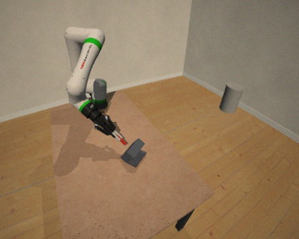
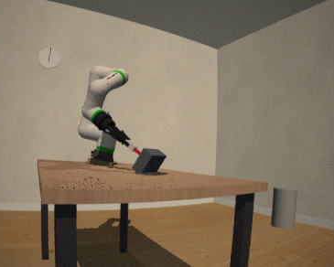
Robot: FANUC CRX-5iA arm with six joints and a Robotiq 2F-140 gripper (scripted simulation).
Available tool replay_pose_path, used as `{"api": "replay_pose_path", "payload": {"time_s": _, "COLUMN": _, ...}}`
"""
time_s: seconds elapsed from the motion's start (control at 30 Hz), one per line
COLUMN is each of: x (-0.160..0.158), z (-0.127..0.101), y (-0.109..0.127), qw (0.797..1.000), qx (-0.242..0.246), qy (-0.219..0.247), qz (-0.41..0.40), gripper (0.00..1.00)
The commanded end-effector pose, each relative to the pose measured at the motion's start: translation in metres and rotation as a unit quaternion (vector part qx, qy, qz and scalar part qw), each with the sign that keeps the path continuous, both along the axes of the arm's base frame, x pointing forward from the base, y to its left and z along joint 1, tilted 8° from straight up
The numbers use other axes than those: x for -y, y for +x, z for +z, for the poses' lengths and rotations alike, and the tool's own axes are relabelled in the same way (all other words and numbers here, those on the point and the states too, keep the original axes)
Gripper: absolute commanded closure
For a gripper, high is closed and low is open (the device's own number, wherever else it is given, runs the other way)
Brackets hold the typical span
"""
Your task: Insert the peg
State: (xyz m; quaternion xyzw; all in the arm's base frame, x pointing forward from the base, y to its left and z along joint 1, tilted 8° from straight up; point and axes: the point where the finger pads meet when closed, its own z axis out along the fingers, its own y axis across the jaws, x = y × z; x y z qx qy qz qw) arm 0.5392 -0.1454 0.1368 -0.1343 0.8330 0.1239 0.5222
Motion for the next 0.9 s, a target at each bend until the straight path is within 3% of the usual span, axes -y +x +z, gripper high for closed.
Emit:
{"api": "replay_pose_path", "payload": {"time_s": 0.0, "x": 0.0, "z": -0.001, "y": 0.001, "qw": 1.0, "qx": 0.0, "qy": 0.0, "qz": 0.0, "gripper": 1.0}}
{"api": "replay_pose_path", "payload": {"time_s": 0.87, "x": -0.009, "z": -0.011, "y": 0.022, "qw": 1.0, "qx": 0.0, "qy": 0.0, "qz": 0.0, "gripper": 1.0}}
